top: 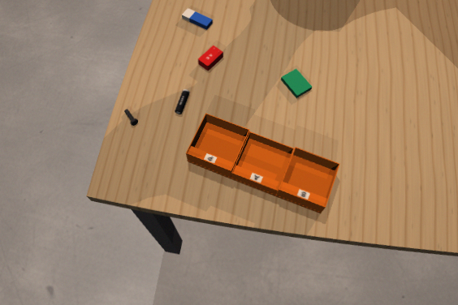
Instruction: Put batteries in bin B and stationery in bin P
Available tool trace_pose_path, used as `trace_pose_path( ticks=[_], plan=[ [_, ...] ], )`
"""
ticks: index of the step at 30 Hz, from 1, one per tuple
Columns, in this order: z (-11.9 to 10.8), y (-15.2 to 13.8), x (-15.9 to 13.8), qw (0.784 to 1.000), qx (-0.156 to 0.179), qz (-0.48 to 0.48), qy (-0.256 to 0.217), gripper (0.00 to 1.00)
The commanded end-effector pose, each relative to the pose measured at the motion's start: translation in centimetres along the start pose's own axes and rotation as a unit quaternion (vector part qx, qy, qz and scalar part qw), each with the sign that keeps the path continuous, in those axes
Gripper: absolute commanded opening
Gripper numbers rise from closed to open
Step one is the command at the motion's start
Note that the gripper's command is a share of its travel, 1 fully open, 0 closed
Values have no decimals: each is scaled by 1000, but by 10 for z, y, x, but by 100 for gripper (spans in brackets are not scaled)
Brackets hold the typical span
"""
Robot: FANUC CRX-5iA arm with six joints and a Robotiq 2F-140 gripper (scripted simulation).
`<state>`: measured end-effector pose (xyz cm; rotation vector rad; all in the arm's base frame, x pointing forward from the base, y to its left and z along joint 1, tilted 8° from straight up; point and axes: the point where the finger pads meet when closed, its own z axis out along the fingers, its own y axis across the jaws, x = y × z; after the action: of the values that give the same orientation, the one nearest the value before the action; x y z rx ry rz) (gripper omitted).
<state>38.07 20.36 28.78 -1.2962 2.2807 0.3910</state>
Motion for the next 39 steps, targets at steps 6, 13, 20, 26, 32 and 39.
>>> trace_pose_path(
  ticks=[6,13,20,26,32,39],
  plan=[
    [71,-11,37,1000,0,0,-1,15],
    [107,-16,57,1000,0,0,-1,15],
    [110,-29,72,999,0,-48,10,15],
    [105,-39,79,992,9,-121,28,15],
    [100,-54,91,977,11,-207,49,15],
    [90,-74,108,952,9,-296,74,15]
  ],
)
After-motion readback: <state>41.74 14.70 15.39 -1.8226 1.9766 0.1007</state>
